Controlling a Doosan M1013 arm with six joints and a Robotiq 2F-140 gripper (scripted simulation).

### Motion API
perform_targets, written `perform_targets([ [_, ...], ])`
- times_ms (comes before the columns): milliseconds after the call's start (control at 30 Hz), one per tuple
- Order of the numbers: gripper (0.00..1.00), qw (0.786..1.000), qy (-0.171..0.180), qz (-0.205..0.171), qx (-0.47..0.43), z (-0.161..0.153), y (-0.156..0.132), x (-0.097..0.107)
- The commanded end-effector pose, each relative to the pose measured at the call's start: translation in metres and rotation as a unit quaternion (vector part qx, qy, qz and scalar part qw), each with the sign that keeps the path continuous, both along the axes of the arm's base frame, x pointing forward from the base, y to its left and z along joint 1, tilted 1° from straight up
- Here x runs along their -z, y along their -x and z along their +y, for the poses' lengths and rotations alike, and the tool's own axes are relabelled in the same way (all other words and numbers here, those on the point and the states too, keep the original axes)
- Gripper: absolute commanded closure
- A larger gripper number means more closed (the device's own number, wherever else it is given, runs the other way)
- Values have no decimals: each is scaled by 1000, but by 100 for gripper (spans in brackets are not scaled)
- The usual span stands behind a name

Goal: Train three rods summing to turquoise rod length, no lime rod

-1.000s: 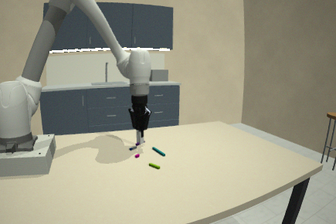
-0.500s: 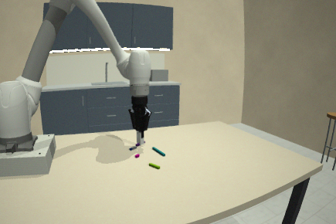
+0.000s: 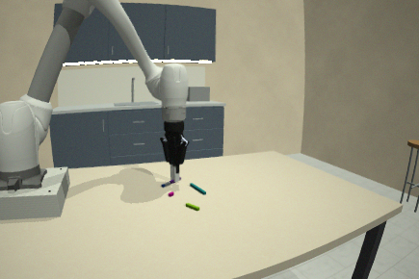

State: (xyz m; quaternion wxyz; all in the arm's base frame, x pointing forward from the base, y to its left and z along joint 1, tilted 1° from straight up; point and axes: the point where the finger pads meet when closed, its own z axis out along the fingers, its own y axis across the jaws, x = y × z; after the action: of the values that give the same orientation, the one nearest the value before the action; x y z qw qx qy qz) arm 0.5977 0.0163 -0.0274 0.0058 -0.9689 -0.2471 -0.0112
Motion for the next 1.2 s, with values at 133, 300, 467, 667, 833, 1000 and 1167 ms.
perform_targets([
  [133, 97, 1000, 0, 3, -3, 3, 4, 3],
  [300, 97, 1000, 0, 3, -3, 3, 4, 3],
  [467, 97, 1000, 0, 3, -3, 3, 4, 3],
  [667, 97, 1000, 0, 3, -3, 3, 4, 3],
  [833, 97, 1000, 0, 3, -3, 3, 4, 3],
  [1000, 97, 1000, 0, 3, -3, 3, 4, 3],
  [1167, 92, 1000, 0, 3, -3, 3, 4, 3],
])
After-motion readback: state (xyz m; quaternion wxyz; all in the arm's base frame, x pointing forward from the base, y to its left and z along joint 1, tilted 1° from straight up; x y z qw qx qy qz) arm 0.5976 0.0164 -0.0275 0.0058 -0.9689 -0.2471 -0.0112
